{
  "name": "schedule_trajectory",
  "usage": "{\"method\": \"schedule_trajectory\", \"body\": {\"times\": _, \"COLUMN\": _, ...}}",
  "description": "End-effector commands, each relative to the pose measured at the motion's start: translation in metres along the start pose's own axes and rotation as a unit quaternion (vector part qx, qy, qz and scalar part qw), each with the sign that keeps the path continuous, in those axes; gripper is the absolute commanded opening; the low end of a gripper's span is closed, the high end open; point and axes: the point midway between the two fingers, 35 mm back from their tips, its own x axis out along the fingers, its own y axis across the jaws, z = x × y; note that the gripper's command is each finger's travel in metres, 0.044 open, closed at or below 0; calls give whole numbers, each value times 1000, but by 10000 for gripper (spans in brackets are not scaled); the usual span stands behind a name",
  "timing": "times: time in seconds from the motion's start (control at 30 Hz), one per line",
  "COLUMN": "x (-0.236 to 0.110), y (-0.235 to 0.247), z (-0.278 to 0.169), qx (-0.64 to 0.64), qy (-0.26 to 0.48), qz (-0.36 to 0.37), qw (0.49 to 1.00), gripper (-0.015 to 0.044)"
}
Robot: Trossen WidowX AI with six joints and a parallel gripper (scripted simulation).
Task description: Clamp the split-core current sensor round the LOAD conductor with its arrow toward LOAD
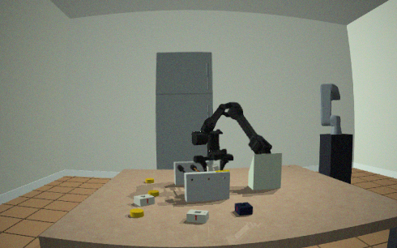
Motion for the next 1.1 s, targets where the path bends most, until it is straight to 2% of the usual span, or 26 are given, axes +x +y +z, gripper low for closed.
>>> {"method": "schedule_trajectory", "body": {"times": 0.0, "x": 0, "y": 0, "z": 0, "qx": 0, "qy": 0, "qz": 0, "qw": 1000, "gripper": 0}}
{"method": "schedule_trajectory", "body": {"times": 0.37, "x": 0, "y": 0, "z": 0, "qx": 0, "qy": 0, "qz": -2, "qw": 1000, "gripper": 0}}
{"method": "schedule_trajectory", "body": {"times": 0.5, "x": 1, "y": -1, "z": 1, "qx": 0, "qy": -3, "qz": -33, "qw": 999, "gripper": 0}}
{"method": "schedule_trajectory", "body": {"times": 0.73, "x": 2, "y": -3, "z": 0, "qx": 1, "qy": -2, "qz": -127, "qw": 992, "gripper": 0}}
{"method": "schedule_trajectory", "body": {"times": 1.07, "x": 2, "y": -3, "z": 0, "qx": 2, "qy": -1, "qz": -130, "qw": 992, "gripper": 0}}
